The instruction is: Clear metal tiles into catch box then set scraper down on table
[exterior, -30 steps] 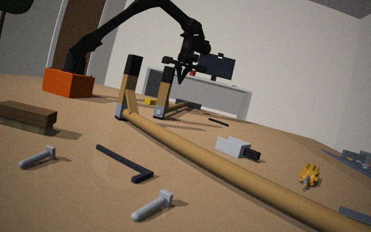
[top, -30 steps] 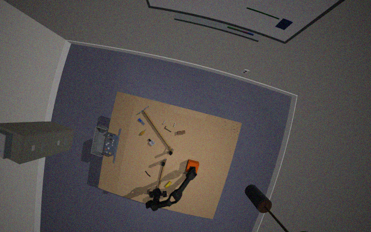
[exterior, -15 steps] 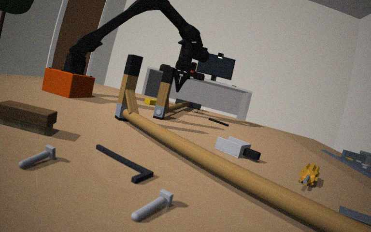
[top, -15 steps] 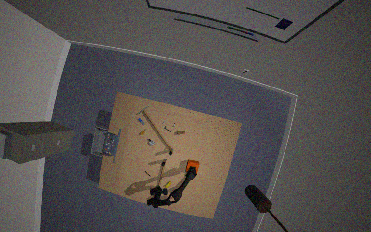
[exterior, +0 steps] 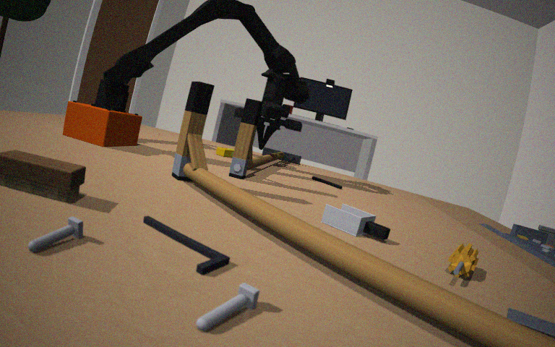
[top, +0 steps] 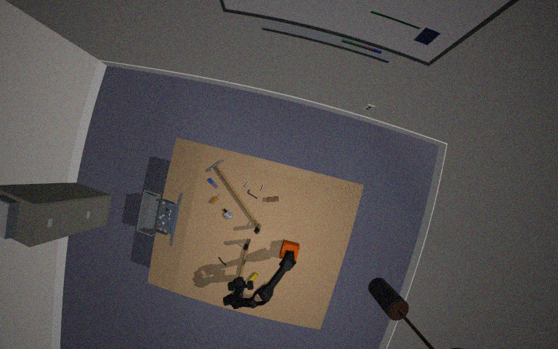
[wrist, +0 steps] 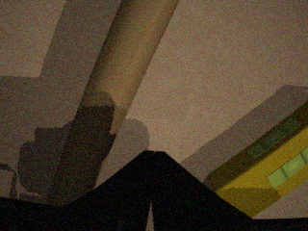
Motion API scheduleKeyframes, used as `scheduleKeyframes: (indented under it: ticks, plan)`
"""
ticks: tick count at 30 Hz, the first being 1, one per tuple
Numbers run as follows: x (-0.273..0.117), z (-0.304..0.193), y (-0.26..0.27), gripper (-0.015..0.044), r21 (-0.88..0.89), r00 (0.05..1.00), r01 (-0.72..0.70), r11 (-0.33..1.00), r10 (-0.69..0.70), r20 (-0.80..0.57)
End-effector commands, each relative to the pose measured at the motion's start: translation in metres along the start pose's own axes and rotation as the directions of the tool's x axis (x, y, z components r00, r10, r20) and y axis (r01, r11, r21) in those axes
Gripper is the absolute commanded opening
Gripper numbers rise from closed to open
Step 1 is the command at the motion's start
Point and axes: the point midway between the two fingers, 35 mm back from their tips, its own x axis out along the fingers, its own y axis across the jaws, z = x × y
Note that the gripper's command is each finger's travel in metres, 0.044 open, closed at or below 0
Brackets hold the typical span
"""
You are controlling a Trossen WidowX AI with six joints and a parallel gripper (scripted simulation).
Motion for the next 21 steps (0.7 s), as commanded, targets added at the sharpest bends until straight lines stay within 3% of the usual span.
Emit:
scheduleKeyframes:
  ticks: [1, 21]
  plan:
    - [0.011, 0.002, -0.002, 0.0000, 0.003, 1.000, 0.000, 1.000, 0.000, 0.004]
    - [0.026, -0.003, -0.021, 0.0000, 0.003, 1.000, 0.002, 1.000, -0.002, 0.003]
